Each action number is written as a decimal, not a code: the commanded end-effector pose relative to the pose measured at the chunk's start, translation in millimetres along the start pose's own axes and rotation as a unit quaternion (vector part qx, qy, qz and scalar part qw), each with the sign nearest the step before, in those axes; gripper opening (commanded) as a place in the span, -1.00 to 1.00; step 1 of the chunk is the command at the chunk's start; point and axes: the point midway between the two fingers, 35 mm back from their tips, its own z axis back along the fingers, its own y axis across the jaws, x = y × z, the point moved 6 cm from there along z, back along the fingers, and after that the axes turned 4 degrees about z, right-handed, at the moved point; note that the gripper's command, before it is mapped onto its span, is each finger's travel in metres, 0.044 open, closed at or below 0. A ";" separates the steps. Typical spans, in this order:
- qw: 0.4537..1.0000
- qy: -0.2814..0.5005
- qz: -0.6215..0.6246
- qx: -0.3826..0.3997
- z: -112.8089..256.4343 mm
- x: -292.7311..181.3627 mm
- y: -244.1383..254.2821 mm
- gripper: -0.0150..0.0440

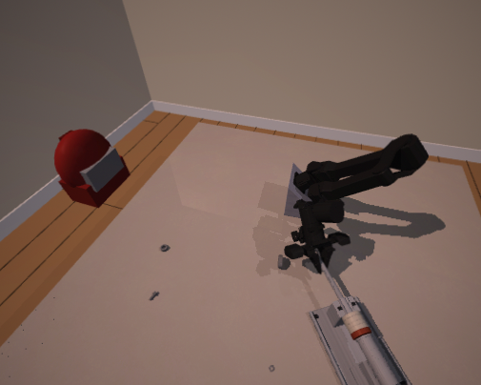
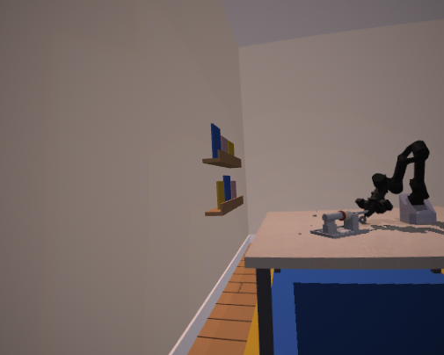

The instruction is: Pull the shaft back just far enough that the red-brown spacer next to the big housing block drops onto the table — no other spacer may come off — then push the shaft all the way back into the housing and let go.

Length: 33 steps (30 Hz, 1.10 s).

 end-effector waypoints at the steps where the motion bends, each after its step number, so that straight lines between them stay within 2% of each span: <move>1: 1.000 -0.001 0.001 0.000 1.7 1.9 -0.4 -0.49; 33: 1.000 -0.001 0.000 0.000 4.7 4.9 -0.6 -0.49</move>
